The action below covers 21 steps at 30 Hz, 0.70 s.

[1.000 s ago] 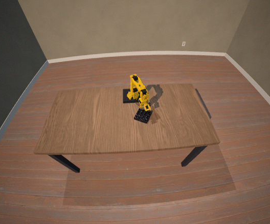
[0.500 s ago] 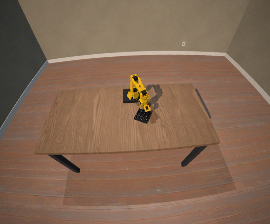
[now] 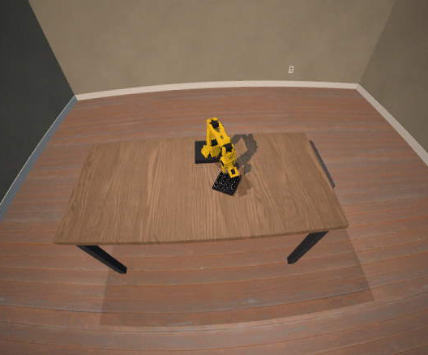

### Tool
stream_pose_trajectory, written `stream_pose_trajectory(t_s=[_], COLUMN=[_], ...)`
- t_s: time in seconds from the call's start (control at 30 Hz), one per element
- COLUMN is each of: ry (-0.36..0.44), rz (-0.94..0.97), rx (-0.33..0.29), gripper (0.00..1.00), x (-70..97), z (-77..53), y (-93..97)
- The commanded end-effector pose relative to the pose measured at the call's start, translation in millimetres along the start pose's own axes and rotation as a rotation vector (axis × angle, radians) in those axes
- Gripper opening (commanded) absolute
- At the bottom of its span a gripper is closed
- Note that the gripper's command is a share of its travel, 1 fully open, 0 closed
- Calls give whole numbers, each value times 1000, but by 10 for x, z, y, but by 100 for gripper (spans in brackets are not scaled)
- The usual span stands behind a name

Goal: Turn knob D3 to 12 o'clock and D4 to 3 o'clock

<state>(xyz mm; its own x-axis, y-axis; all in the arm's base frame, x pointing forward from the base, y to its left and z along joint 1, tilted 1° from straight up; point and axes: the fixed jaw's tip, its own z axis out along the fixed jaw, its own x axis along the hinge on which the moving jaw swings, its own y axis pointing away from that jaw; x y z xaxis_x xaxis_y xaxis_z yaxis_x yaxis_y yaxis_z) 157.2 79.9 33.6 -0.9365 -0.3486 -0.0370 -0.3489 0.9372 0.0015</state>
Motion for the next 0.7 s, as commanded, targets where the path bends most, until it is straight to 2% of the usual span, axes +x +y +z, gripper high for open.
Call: stream_pose_trajectory(t_s=[0.0,0.67], ry=[25,25], rz=[-1,-1], rx=[0,0], gripper=[10,10], x=[40,68], z=[45,75], y=[19,32])
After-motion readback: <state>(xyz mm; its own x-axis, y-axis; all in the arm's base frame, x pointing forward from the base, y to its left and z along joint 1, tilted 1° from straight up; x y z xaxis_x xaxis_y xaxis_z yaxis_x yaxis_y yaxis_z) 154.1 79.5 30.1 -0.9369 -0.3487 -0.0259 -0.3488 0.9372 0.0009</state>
